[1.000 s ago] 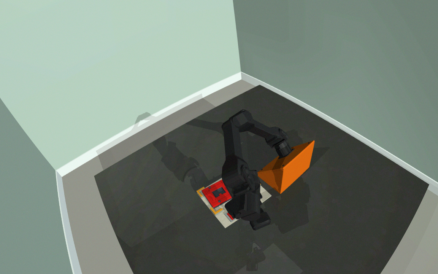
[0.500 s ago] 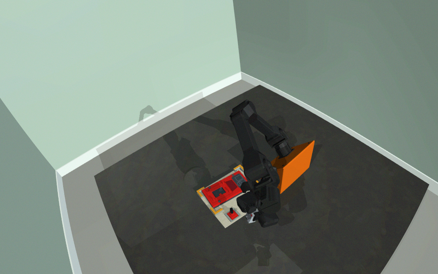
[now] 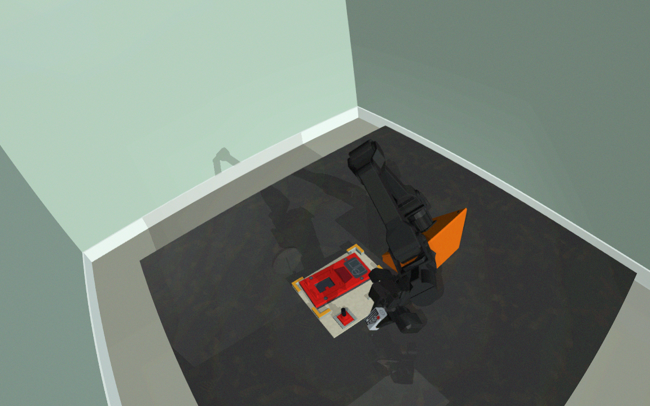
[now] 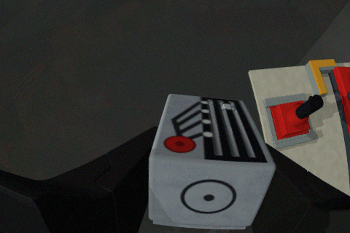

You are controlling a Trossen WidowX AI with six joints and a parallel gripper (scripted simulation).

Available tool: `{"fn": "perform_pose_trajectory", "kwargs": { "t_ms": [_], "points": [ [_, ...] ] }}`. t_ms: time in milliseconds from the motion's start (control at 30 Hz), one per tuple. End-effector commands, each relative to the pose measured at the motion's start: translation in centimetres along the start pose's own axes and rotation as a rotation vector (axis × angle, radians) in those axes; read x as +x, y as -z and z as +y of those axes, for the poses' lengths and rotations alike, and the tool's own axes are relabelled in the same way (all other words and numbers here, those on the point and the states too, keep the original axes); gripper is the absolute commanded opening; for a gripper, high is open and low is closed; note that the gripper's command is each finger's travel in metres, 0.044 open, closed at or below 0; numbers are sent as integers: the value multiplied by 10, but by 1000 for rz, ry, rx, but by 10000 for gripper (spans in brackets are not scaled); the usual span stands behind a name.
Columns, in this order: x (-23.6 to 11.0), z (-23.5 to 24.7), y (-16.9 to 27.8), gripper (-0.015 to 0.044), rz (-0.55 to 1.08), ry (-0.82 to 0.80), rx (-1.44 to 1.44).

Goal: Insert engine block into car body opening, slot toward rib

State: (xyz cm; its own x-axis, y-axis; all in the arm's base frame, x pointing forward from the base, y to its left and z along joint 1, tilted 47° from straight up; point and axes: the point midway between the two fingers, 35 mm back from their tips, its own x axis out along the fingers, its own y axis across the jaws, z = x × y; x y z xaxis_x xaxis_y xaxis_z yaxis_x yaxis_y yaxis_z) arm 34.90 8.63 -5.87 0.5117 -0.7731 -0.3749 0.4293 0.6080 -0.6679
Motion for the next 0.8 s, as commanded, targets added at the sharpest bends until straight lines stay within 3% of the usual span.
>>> {"fn": "perform_pose_trajectory", "kwargs": {
  "t_ms": [0,767],
  "points": [
    [7,0,6,0,-13,6,-3],
    [33,-1,28,0,-14,7,-3]
  ]
}}
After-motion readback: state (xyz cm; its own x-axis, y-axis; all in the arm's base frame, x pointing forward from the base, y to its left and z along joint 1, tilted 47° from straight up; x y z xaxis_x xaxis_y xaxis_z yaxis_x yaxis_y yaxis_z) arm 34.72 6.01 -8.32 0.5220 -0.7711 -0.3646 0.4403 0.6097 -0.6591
